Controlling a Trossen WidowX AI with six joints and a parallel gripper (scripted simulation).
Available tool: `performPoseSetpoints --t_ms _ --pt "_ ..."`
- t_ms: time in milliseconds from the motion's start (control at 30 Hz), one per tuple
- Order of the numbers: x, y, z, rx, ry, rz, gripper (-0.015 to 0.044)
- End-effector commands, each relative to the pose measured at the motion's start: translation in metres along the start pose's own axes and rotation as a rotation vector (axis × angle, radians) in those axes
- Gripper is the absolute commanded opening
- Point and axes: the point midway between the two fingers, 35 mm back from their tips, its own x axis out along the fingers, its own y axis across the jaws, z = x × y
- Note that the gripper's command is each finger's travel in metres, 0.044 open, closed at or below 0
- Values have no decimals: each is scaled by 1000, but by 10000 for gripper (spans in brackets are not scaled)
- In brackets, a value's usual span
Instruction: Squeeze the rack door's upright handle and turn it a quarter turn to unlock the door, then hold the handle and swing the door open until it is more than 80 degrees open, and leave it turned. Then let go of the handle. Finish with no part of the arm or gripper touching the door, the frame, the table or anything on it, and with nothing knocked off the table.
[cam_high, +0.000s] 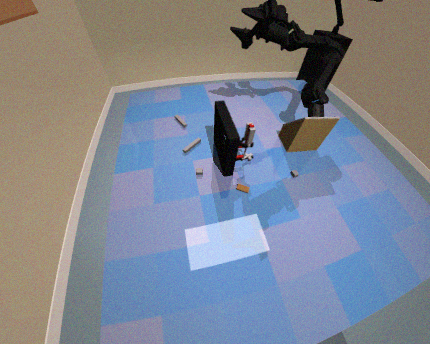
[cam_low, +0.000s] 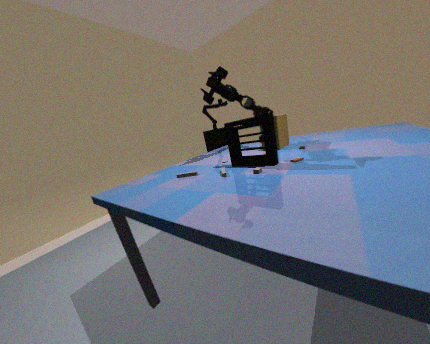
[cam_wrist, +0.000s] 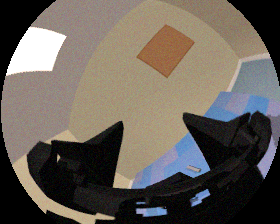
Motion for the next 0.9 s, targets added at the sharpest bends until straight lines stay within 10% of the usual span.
performPoseSetpoints --t_ms 0,100,867 --pt "1 0 -1 2 4 0 374" --pt "9 1 -11 24 63 -5 299" --pt "54 21 -124 136 639 -111 299"
